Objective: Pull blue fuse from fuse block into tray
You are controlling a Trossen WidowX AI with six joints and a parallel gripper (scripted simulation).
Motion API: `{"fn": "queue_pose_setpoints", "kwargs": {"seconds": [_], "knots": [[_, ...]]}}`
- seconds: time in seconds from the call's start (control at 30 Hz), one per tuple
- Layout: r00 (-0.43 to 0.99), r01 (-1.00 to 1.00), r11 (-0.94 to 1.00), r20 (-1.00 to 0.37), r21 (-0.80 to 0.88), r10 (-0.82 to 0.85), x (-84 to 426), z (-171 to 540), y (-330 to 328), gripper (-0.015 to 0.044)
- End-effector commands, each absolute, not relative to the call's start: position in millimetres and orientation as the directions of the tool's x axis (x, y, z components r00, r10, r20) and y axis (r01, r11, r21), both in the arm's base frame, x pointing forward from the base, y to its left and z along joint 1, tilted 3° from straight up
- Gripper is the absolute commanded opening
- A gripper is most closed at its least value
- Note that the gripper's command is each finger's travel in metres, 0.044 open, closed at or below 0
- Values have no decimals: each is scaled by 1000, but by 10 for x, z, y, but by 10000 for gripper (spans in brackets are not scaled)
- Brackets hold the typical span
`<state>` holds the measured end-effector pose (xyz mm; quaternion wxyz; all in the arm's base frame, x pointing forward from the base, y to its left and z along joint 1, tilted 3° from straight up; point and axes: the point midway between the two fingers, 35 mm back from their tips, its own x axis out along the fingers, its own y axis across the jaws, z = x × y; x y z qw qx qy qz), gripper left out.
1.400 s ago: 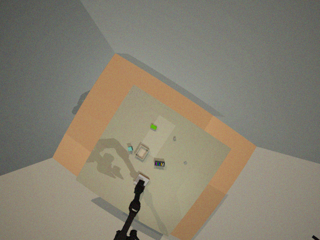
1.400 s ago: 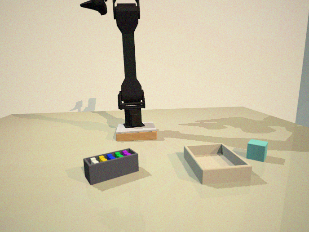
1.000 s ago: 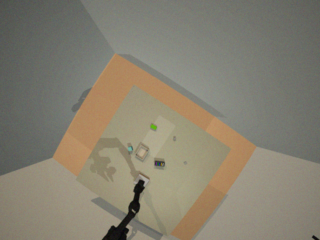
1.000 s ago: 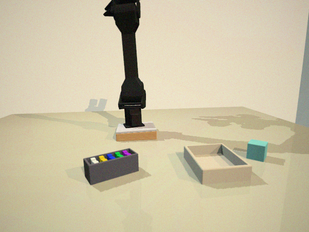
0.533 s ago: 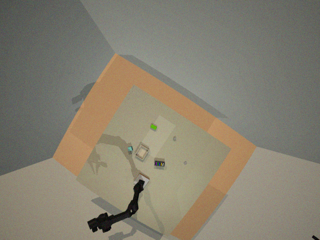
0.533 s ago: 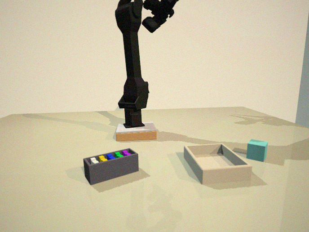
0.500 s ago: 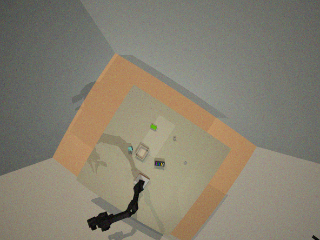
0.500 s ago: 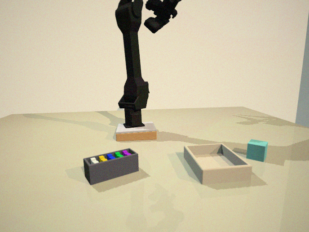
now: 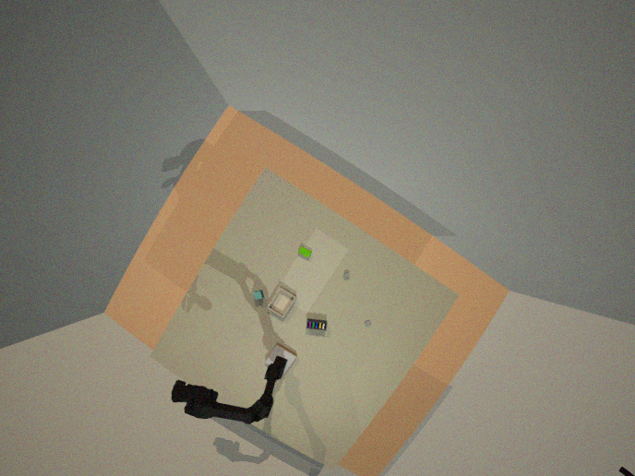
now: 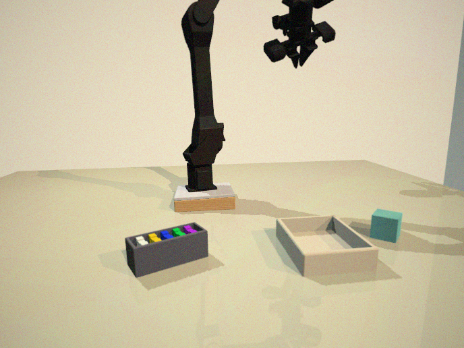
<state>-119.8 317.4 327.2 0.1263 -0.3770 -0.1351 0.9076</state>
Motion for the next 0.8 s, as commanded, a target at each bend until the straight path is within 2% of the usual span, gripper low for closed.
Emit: {"fn": "queue_pose_setpoints", "kwargs": {"seconds": [0.0, 0.2, 0.4, 0.57, 0.77], "knots": [[-554, -362, -892, -708, -270, 439, -532, 3047, 3384, 64], [-372, -637, -748, -774, -190, 513, 368, 2755, 3436, 64], [-208, -844, -522, -823, -121, 529, 1230, 2488, 3242, 64], [-85, -955, -287, -860, -73, 503, 1884, 2266, 2905, 64], [28, -999, -13, -888, -37, 458, 2407, 2045, 2484, 64]]}}
